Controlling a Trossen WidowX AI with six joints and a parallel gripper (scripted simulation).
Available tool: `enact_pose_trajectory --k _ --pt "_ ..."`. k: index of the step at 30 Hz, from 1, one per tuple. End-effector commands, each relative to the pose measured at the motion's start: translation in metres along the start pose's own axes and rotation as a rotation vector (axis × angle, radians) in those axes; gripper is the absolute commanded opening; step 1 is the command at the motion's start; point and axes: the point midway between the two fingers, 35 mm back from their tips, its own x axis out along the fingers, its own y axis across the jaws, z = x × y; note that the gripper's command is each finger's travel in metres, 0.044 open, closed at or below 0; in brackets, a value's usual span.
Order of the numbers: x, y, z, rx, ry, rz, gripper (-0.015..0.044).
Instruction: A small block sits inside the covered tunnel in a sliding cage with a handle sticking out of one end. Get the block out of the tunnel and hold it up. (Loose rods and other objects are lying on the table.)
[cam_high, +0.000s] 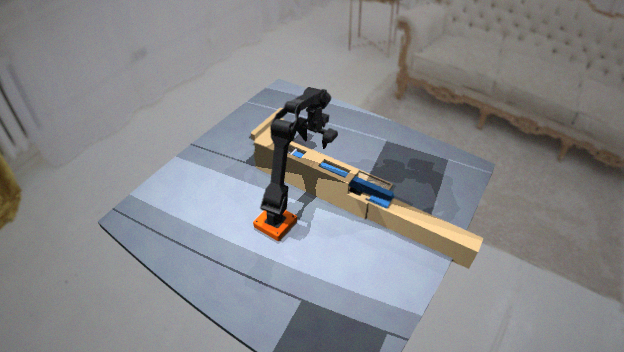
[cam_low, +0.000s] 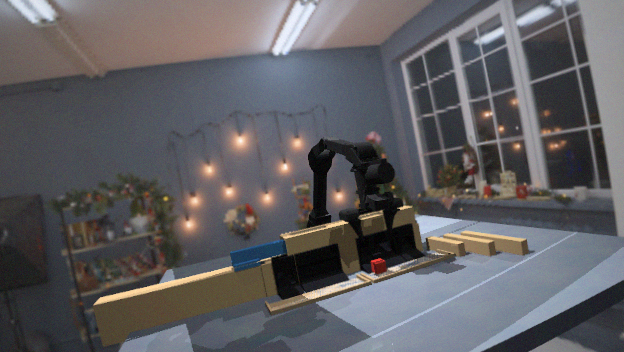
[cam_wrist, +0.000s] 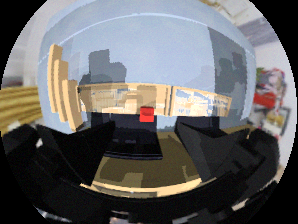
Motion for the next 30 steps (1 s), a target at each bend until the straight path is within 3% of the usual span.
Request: enact_pose_trajectory --k 1,30 --pt "0.009 -0.001 -0.001 0.005 0.006 -0.005 0.0440" --pt "0.057 -0.001 -0.004 0.005 0.007 -0.005 0.0440"
